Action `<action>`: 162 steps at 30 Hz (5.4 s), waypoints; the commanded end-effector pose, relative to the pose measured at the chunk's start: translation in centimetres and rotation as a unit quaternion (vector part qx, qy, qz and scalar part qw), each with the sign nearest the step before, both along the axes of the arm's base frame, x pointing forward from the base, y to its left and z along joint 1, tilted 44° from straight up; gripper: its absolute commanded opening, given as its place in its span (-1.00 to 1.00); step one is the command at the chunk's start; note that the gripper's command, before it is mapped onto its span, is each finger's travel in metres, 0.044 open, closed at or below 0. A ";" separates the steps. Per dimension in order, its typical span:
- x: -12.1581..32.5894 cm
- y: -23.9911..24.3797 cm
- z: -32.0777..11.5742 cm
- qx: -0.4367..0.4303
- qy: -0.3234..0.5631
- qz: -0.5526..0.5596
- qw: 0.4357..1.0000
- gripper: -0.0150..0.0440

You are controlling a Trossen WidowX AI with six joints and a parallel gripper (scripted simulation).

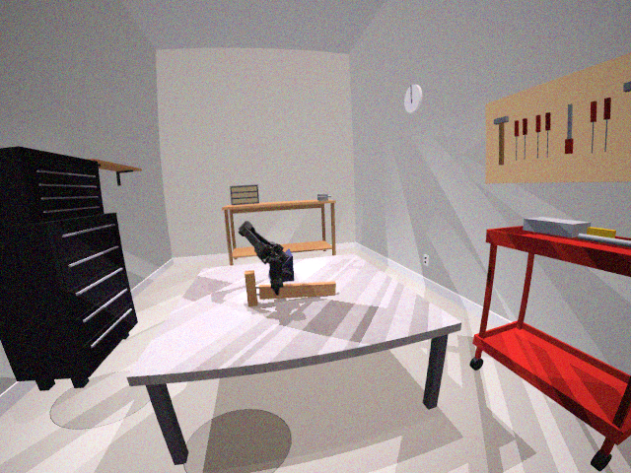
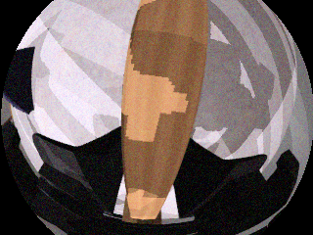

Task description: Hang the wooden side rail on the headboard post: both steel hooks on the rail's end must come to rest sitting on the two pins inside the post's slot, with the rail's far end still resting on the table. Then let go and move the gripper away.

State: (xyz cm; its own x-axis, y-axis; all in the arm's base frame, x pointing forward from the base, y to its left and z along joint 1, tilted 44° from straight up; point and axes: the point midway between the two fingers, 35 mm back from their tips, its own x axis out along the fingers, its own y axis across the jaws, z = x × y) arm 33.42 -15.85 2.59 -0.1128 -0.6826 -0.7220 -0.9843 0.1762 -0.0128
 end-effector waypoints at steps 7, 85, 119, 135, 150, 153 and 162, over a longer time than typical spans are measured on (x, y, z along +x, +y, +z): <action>0.4 0.1 0.6 0.000 -0.007 0.004 1.000 -0.49; 0.2 -0.5 1.2 0.000 -0.007 0.004 1.000 -0.49; 0.1 -0.9 0.9 0.000 -0.007 0.004 1.000 -0.49; 0.1 -1.1 0.7 0.000 -0.007 0.004 1.000 -0.49; 0.1 -1.3 0.6 0.000 -0.007 0.004 1.000 -0.49; 0.1 -1.3 0.5 0.000 -0.007 0.004 1.000 -0.49; 0.0 -1.4 0.4 0.000 -0.007 0.004 1.000 -0.49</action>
